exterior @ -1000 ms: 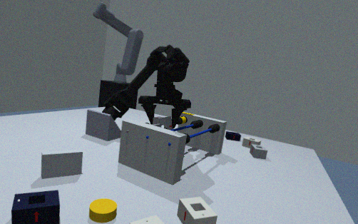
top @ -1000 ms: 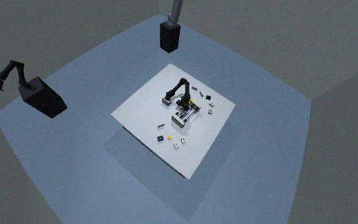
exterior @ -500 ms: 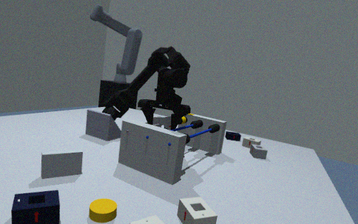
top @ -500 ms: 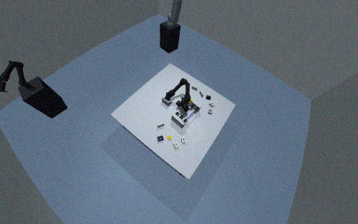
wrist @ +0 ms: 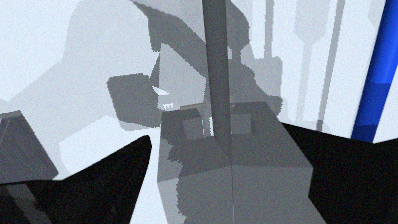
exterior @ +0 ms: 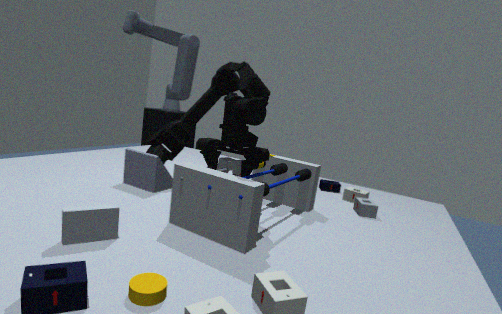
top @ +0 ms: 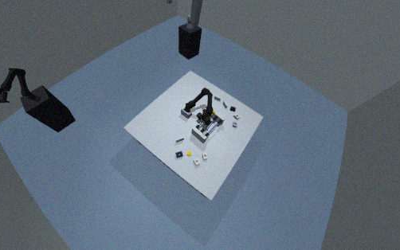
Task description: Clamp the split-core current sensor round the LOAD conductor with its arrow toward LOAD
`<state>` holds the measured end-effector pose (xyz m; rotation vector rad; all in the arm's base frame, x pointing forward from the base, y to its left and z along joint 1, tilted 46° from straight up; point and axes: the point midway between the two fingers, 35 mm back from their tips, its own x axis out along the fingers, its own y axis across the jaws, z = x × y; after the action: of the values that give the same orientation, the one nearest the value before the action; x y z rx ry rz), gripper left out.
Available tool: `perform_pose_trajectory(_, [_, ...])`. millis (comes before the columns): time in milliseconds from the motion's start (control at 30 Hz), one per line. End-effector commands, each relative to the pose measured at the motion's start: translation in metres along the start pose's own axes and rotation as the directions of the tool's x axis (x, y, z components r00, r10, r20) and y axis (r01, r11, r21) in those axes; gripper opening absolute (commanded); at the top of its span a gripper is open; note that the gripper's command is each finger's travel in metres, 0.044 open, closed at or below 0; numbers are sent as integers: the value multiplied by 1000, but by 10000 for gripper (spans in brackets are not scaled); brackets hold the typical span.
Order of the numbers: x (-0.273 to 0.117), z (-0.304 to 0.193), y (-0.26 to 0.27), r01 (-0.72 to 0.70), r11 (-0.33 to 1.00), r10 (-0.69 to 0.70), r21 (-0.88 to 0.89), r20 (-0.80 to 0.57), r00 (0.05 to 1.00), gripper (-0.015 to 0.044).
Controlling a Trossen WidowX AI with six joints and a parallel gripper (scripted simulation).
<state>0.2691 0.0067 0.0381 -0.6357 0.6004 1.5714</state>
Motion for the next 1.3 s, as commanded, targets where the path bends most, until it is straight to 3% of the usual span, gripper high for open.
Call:
perform_pose_trajectory(0, [0,0,0,2,1000,-2,-1,-1,1000,400])
perform_pose_trajectory(567, [0,0,0,2,1000,-2,-1,-1,1000,287])
perform_pose_trajectory(933, [0,0,0,2,1000,-2,-1,-1,1000,0])
perform_pose_trajectory(1267, [0,0,0,2,1000,-2,-1,-1,1000,0])
